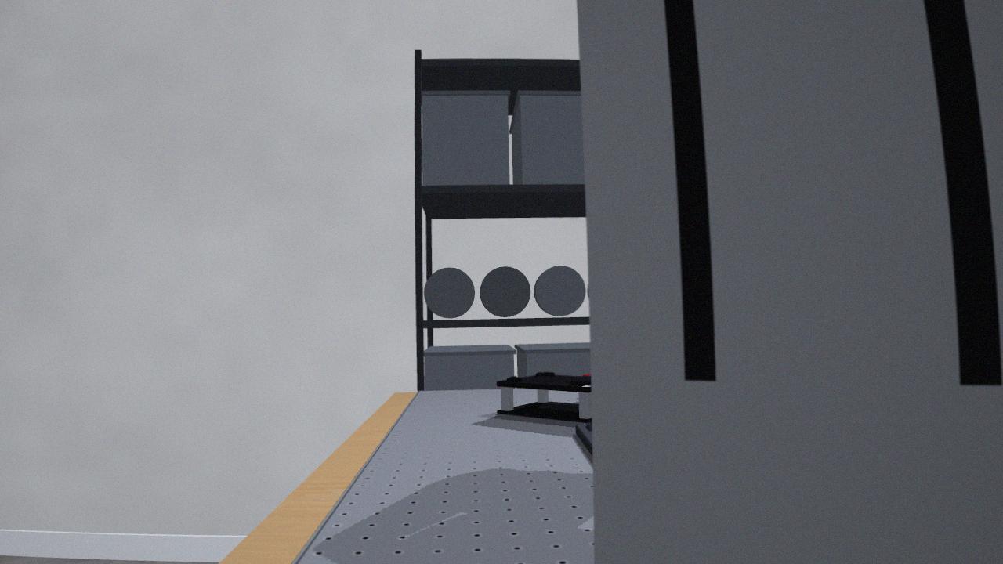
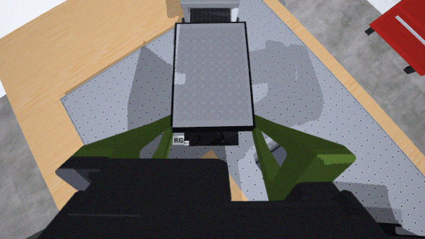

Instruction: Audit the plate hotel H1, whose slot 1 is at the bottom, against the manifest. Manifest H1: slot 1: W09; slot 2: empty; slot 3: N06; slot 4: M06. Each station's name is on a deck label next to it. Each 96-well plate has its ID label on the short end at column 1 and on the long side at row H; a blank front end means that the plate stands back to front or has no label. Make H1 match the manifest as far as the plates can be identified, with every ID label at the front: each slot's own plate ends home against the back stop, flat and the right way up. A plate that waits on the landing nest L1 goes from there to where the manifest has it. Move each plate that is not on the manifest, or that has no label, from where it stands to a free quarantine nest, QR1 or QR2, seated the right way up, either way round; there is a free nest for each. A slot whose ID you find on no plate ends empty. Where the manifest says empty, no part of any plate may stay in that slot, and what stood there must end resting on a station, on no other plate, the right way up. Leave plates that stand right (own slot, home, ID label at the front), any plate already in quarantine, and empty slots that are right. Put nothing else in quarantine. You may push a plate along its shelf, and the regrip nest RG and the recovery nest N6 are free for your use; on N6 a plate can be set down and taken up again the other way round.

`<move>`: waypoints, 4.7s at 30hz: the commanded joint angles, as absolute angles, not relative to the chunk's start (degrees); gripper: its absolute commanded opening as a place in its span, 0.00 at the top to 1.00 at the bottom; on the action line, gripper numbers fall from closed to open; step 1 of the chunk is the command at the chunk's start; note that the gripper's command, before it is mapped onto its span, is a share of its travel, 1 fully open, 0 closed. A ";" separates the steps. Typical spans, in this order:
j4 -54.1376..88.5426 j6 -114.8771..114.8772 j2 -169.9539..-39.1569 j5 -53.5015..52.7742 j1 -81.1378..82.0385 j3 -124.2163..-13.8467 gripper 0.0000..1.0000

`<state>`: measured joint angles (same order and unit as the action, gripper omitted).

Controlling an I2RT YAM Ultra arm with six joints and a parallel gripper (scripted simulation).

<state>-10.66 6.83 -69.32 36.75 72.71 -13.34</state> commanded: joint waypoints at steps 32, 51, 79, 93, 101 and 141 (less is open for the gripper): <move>-19.37 9.41 -74.26 34.23 69.88 -9.88 0.15; -24.04 10.65 -76.95 33.13 68.46 -8.58 0.15; -31.27 12.37 -81.66 31.56 66.29 -6.96 0.15; -35.72 13.36 -84.78 30.63 65.01 -6.13 0.15; -37.57 13.76 -86.08 30.23 64.46 -5.79 0.15; -49.90 16.23 -95.68 27.74 61.25 -4.23 0.15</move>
<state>-47.72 15.73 -94.17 28.80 61.60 -5.76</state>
